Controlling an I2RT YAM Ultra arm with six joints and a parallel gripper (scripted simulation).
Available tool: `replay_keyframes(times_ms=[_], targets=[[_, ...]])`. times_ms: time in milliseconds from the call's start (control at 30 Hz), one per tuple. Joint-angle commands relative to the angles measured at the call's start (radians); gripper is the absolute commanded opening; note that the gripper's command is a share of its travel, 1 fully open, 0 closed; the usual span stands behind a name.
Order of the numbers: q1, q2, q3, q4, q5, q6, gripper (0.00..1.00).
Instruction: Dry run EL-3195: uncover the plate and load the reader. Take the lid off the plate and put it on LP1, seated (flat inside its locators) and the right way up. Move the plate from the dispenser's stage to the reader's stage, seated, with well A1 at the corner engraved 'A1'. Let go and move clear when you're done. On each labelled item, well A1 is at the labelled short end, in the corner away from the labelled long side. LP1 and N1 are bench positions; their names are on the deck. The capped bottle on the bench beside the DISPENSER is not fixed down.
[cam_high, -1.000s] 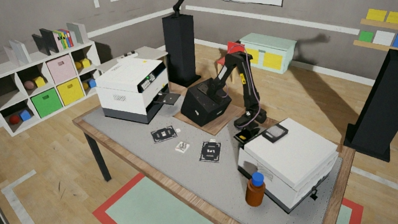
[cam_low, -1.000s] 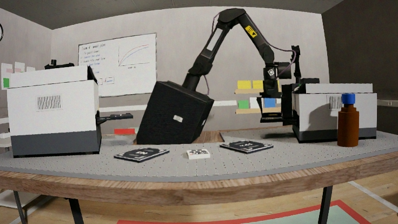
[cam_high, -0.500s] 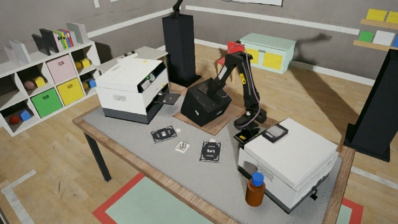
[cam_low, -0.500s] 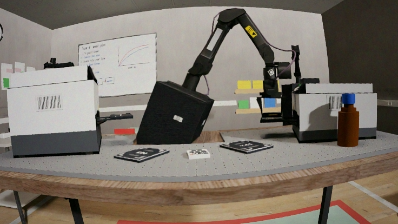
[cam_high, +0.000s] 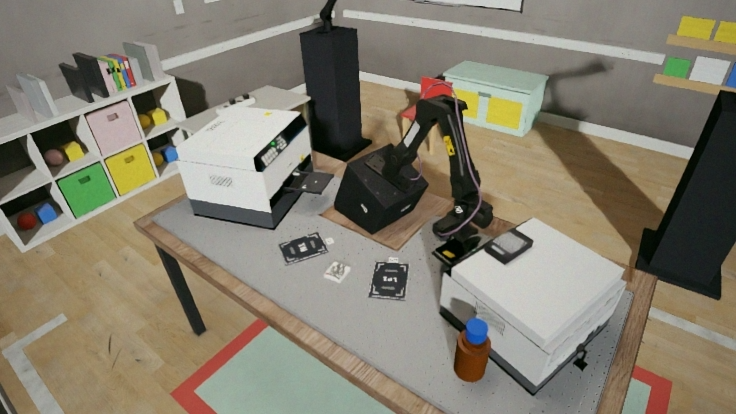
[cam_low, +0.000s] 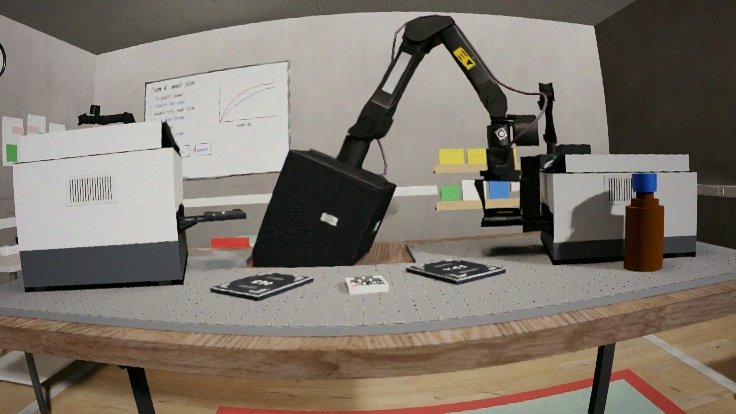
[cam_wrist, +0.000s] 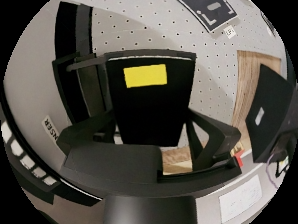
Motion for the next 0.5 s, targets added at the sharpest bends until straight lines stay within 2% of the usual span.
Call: replay_keyframes(times_ms=[0,467], targets=[[0.011,-0.028,0.011,-0.015,0.015,0.008,0.85],[0.009,-0.041,0.026,-0.021,0.015,0.006,0.85]])
